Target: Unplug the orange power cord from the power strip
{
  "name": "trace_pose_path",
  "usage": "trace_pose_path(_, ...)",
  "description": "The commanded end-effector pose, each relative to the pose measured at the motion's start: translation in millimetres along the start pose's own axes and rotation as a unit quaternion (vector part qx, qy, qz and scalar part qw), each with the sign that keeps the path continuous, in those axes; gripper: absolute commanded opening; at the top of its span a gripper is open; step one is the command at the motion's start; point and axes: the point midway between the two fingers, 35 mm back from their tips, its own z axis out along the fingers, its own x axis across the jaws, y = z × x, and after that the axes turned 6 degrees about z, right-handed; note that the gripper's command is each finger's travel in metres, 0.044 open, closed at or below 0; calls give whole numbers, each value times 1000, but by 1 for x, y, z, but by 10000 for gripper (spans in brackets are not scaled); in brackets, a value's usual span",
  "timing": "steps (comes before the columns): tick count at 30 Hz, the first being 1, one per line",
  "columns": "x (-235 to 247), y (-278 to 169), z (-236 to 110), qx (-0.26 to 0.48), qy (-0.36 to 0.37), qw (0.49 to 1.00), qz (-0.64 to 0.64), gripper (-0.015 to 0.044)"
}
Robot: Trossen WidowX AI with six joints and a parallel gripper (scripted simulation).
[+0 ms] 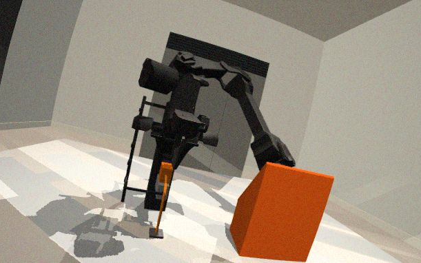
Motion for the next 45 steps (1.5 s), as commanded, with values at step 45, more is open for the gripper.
trace_pose_path(45, 3, 41, 3, -2, 0, 1000, -1, 0)
